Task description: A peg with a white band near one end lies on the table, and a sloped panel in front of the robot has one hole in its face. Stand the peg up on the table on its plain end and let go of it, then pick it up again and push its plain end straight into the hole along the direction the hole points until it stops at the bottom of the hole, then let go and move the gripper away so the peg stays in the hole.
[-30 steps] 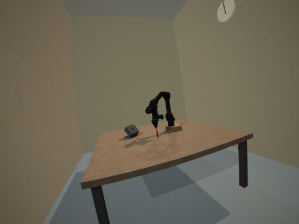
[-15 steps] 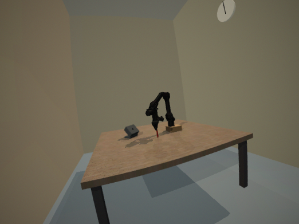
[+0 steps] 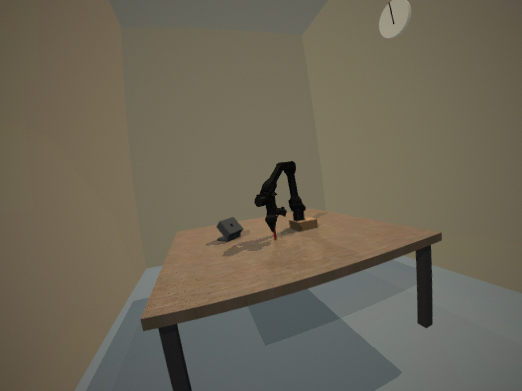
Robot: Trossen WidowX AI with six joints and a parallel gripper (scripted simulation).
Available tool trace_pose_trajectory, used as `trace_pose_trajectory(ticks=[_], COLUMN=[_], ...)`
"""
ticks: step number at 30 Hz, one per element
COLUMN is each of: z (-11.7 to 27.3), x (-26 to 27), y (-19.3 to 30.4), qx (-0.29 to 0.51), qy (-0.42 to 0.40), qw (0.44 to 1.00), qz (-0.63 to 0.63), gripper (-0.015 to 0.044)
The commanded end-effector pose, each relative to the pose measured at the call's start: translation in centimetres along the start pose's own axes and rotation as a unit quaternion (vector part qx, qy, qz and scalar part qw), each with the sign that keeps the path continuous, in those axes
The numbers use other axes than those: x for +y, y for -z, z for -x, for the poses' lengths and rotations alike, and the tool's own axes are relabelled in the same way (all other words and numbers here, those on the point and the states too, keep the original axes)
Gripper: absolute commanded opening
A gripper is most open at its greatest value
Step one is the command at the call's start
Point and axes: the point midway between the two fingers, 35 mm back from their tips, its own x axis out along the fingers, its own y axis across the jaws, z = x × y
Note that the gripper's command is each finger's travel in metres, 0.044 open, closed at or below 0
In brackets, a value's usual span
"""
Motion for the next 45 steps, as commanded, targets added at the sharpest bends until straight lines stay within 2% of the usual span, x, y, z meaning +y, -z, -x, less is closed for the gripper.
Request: trace_pose_trajectory(ticks=[1, 11, 25, 34, 45], z=[-0.6, -2.0, -1.7, -1.6, 2.4], x=[0.1, 0.2, 0.2, 0.1, -0.1], y=[-0.1, -0.2, -0.1, -0.1, 0.1], qx=[-0.002, -0.003, -0.001, -0.001, -0.001], qy=[-0.001, -0.001, -0.001, -0.001, -0.001], qw=[1.0, 1.0, 1.0, 1.0, 1.0], qz=[0.002, 0.002, 0.0, 0.0, 0.001], gripper=[0.044, 0.044, 0.0072, 0.0, 0.0])
